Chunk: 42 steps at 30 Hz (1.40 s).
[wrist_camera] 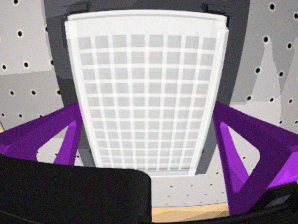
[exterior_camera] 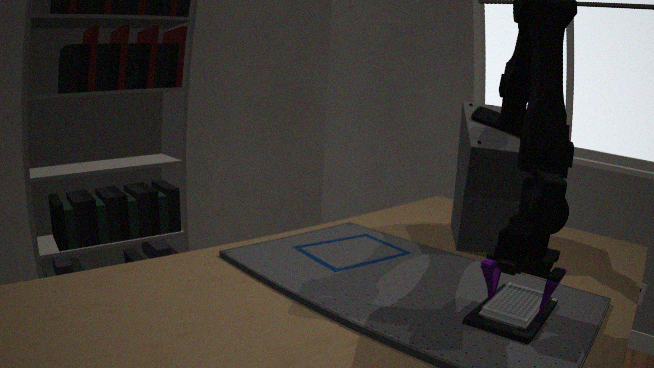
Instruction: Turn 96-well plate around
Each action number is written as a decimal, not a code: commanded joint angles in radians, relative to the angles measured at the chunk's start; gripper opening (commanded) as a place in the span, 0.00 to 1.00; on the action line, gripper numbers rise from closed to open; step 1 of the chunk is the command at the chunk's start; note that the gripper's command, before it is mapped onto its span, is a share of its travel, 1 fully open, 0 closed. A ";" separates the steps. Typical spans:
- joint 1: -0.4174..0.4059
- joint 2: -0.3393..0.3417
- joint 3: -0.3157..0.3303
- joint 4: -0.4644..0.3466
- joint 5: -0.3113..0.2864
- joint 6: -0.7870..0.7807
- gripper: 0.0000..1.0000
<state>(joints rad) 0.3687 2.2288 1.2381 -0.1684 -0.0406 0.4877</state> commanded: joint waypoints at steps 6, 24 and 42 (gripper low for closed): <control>0.000 -0.009 0.003 0.005 0.001 0.002 0.00; 0.000 -0.009 0.003 0.005 0.001 0.002 0.00; 0.000 -0.026 -0.005 -0.004 0.001 0.002 0.00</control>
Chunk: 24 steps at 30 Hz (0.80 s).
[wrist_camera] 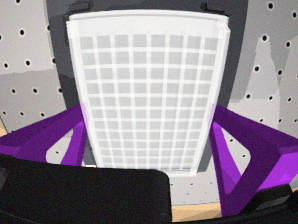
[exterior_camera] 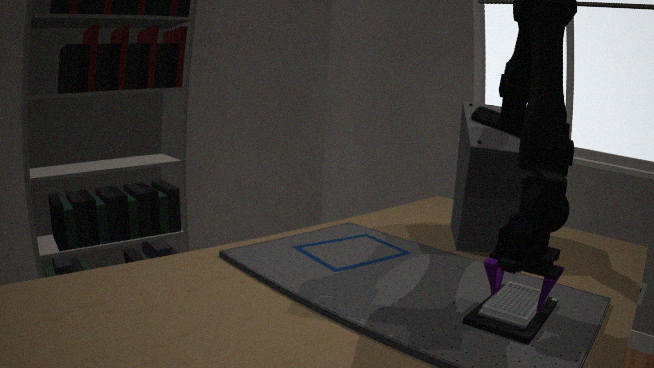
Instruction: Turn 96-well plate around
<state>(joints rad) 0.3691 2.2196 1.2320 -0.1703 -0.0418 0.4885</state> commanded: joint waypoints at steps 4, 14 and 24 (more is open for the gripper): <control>-0.001 -0.040 -0.009 -0.016 0.002 0.001 0.00; -0.003 -0.097 -0.030 -0.052 0.001 -0.001 0.00; -0.005 -0.143 -0.044 -0.082 0.000 -0.002 0.00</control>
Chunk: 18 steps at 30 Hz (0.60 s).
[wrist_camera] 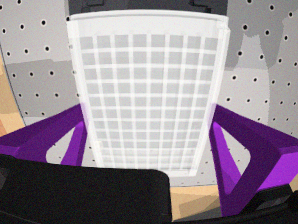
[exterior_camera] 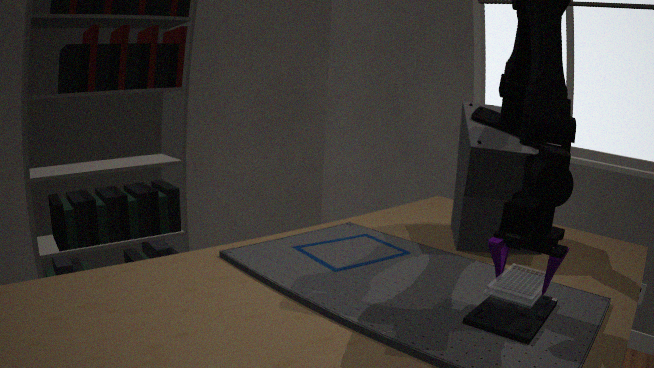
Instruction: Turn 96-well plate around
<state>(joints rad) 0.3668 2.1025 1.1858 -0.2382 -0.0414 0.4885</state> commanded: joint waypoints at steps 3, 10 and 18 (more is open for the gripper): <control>-0.003 -0.042 -0.003 -0.027 0.000 -0.003 0.00; -0.004 -0.070 -0.010 -0.047 -0.001 -0.004 0.00; -0.005 -0.114 -0.019 -0.082 -0.001 -0.005 0.00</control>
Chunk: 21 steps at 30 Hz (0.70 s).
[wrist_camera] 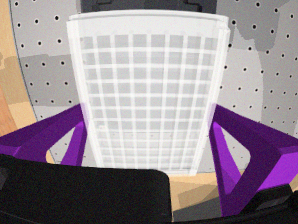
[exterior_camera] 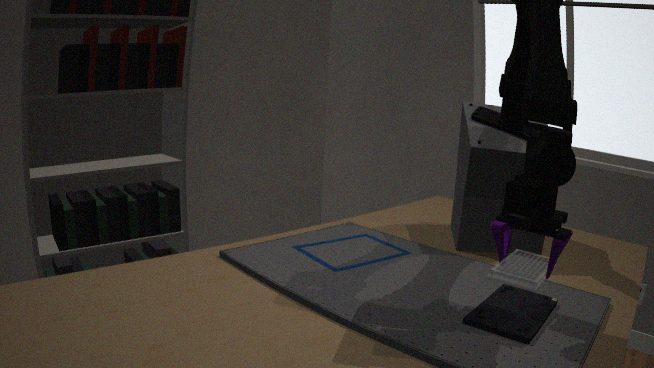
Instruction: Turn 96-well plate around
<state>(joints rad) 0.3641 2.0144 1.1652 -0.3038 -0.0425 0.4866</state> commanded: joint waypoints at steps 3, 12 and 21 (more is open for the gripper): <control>-0.003 -0.042 -0.001 -0.030 0.000 -0.004 0.00; -0.004 -0.065 -0.004 -0.050 -0.001 -0.005 0.00; -0.004 -0.065 -0.004 -0.050 -0.001 -0.005 0.00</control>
<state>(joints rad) 0.3611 1.9591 1.1595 -0.3519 -0.0433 0.4847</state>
